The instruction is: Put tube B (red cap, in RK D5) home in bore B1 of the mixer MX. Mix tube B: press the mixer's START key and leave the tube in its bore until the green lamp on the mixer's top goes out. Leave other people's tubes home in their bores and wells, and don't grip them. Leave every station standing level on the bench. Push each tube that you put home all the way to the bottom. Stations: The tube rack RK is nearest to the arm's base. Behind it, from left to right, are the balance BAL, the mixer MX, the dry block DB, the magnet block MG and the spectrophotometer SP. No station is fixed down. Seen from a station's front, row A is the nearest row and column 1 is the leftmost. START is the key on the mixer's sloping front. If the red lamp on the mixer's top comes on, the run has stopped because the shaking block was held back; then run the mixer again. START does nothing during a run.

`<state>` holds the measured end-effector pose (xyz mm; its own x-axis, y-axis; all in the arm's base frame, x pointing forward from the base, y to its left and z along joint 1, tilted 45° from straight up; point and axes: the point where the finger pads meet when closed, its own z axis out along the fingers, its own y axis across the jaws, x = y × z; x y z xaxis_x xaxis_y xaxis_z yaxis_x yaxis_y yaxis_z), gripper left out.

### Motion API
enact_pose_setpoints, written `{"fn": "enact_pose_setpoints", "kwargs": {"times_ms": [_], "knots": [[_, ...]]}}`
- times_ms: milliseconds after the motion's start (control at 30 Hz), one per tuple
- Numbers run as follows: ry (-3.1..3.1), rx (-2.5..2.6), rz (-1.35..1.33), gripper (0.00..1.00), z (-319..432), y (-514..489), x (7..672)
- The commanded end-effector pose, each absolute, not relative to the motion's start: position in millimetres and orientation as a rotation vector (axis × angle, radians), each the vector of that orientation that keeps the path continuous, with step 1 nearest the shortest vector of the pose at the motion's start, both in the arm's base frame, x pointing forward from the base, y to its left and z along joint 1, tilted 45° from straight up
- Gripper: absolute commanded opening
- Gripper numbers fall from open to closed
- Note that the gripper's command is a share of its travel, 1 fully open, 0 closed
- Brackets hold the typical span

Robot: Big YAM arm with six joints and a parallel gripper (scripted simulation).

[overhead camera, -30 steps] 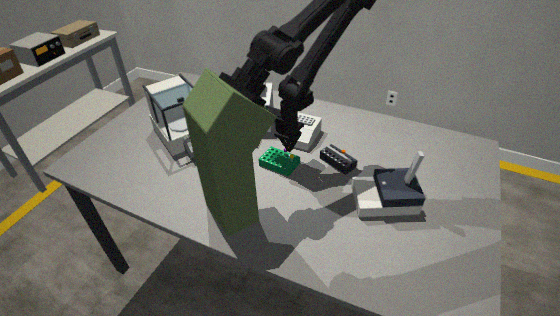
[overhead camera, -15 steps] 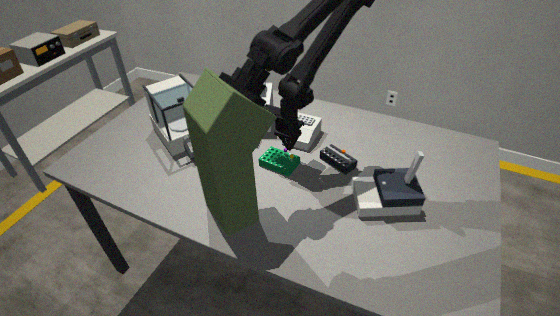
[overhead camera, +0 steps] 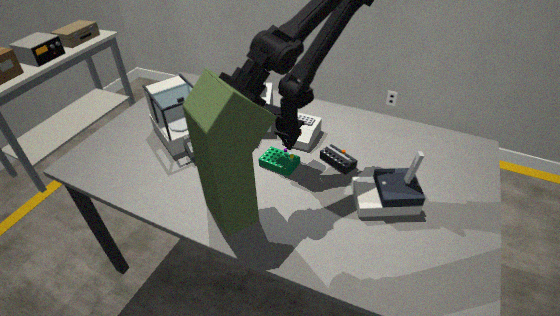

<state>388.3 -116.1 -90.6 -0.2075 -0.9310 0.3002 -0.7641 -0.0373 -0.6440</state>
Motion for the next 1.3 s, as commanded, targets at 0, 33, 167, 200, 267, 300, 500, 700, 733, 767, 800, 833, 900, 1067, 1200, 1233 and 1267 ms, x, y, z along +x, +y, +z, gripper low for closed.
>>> {"fn": "enact_pose_setpoints", "kwargs": {"times_ms": [0,33,167,200,267,300,500,700,733,767,800,833,900,1067,1200,1233,1267], "knots": [[2.034,-1.842,-1.035,0.09,-96.6,-108.0,364.0],[2.033,-1.842,-1.035,0.09,-96.8,-108.0,363.9],[2.033,-1.842,-1.035,0.09,-97.8,-107.7,363.5],[2.033,-1.842,-1.035,0.09,-98.1,-107.6,363.4],[2.033,-1.842,-1.035,0.09,-98.6,-107.5,363.2],[2.033,-1.842,-1.035,0.09,-98.6,-107.5,363.2],[2.033,-1.843,-1.034,0.09,-99.8,-107.1,362.7],[2.032,-1.846,-1.032,0.09,-101.8,-106.4,361.8],[2.032,-1.845,-1.032,0.09,-101.8,-106.4,361.8],[2.032,-1.845,-1.033,0.09,-101.5,-106.5,361.9],[2.031,-1.844,-1.034,0.09,-101.1,-106.6,362.2],[2.031,-1.843,-1.035,0.09,-100.9,-106.6,362.3],[2.031,-1.843,-1.035,0.09,-100.9,-106.6,362.3],[2.023,-1.838,-1.043,0.09,-87.4,-105.1,366.3],[2.022,-1.837,-1.044,0.09,-82.8,-102.9,362.4],[2.022,-1.837,-1.044,0.09,-81.7,-102.4,361.5],[2.022,-1.837,-1.044,0.09,-80.6,-101.8,360.5]]}}
